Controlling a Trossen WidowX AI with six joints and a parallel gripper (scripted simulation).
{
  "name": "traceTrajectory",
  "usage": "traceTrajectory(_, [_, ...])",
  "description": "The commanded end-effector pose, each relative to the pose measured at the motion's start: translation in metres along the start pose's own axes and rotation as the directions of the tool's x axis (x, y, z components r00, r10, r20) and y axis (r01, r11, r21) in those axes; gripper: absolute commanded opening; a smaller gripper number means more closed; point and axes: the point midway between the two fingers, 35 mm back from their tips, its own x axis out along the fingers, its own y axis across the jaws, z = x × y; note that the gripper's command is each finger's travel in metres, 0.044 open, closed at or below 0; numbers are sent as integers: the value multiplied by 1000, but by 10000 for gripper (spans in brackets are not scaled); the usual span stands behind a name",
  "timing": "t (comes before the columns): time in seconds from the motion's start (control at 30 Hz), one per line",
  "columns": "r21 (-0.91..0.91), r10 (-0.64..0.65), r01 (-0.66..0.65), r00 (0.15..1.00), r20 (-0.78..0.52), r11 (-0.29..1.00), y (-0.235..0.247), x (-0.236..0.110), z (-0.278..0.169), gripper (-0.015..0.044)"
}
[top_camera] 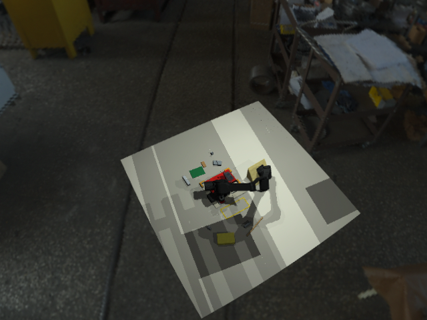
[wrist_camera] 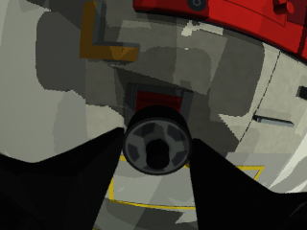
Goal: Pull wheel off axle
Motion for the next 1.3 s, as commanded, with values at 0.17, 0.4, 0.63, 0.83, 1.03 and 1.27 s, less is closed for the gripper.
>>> traceTrajectory(0.17, [16,30,-31,999,10,999,-2,-23,2,0])
traceTrajectory(0.4, [16,31,-31,999,10,999,-2,-25,2,0])
traceTrajectory(0.63, [16,31,-31,999,10,999,-3,-27,2,0])
traceTrajectory(0.83, [16,31,-31,999,10,999,-3,-29,2,0])
traceTrajectory(1.03, [16,31,-32,999,10,999,-3,-35,2,0])
traceTrajectory(1.27, [17,31,-31,999,11,999,-3,-56,1,0])
